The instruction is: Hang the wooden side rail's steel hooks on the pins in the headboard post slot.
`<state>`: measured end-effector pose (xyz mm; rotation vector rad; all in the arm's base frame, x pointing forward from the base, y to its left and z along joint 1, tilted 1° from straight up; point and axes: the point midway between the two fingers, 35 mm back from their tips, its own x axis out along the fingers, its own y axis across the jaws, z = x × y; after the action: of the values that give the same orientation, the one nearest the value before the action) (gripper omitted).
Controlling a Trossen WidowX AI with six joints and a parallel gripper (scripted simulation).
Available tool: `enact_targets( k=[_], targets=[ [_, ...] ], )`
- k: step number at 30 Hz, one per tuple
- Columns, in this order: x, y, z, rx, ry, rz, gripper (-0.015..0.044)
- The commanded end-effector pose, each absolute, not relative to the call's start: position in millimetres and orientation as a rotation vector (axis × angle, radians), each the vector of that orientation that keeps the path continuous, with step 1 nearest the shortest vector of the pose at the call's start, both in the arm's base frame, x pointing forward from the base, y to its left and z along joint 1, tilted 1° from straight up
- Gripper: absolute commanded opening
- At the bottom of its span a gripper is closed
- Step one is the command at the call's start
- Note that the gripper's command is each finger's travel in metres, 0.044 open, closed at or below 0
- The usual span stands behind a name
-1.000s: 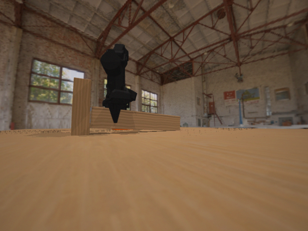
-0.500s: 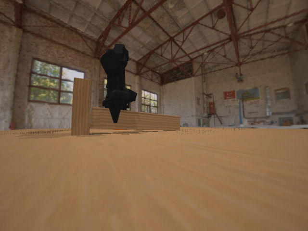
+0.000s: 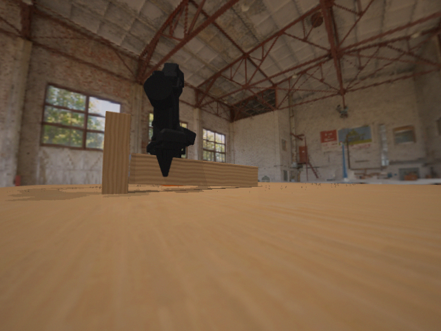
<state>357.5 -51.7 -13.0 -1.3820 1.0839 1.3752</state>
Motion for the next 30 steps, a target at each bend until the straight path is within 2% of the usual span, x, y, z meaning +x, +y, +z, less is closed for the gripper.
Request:
enact_targets(
  k=[1,9,30],
  targets=[
    [357.6,-51.7,-13.0,-1.382,1.084,1.375,0.0236],
    [357.6,-51.6,18.8,-1.389,1.084,1.366,0.0440],
    [353.9,-23.9,26.3,-1.393,1.077,1.373,0.0440]
  ],
)
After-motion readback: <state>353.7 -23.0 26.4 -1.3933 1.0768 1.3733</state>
